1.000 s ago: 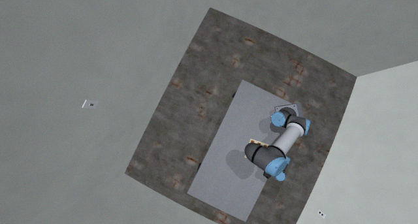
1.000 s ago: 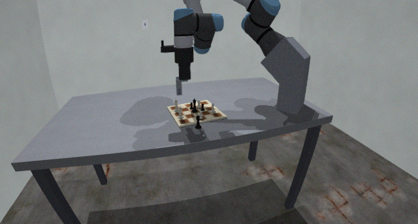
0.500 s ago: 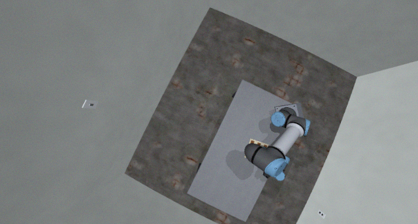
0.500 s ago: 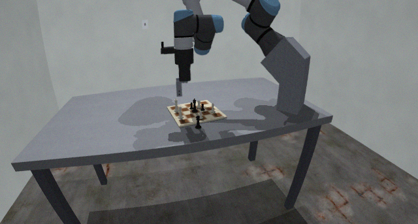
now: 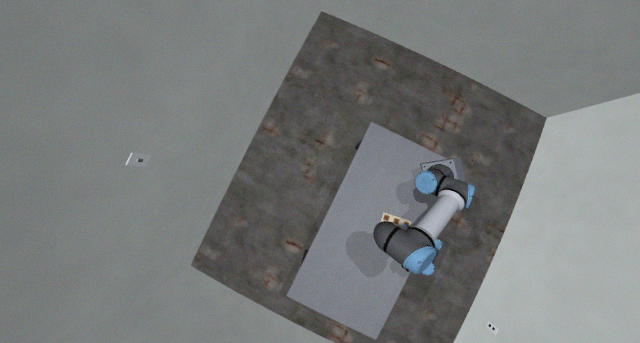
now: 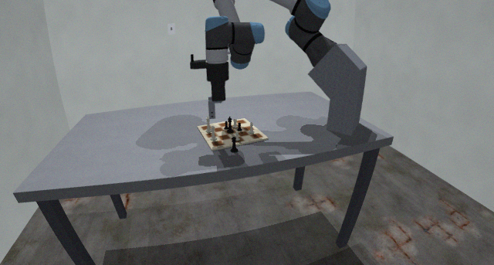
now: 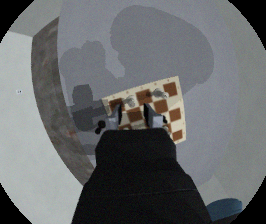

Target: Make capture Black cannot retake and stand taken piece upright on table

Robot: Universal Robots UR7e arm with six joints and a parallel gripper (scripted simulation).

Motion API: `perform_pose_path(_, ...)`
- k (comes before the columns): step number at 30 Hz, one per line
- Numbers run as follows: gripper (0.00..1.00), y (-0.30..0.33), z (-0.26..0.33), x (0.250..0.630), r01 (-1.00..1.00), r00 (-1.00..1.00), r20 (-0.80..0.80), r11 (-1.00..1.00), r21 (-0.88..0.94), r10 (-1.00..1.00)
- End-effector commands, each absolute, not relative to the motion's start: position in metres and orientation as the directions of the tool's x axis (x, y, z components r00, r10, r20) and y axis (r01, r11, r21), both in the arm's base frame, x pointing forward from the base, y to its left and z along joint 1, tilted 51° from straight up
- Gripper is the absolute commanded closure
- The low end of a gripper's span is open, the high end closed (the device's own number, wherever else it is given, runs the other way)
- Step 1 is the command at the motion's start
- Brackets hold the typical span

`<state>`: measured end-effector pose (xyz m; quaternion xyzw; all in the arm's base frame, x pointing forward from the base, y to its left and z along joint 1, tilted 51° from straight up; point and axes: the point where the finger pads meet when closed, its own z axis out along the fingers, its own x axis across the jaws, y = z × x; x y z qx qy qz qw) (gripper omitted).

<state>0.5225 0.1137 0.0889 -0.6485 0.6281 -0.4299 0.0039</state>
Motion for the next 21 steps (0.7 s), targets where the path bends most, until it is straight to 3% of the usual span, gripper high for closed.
perform_pose_path(1, 0.21, 0.11, 0.084, 0.527, -0.811, -0.159, 0.552, -0.211, -0.546, -0.818)
perform_pose_path(21, 0.21, 0.1, 0.072, 0.538, -0.811, -0.159, 0.552, -0.211, -0.546, -0.818)
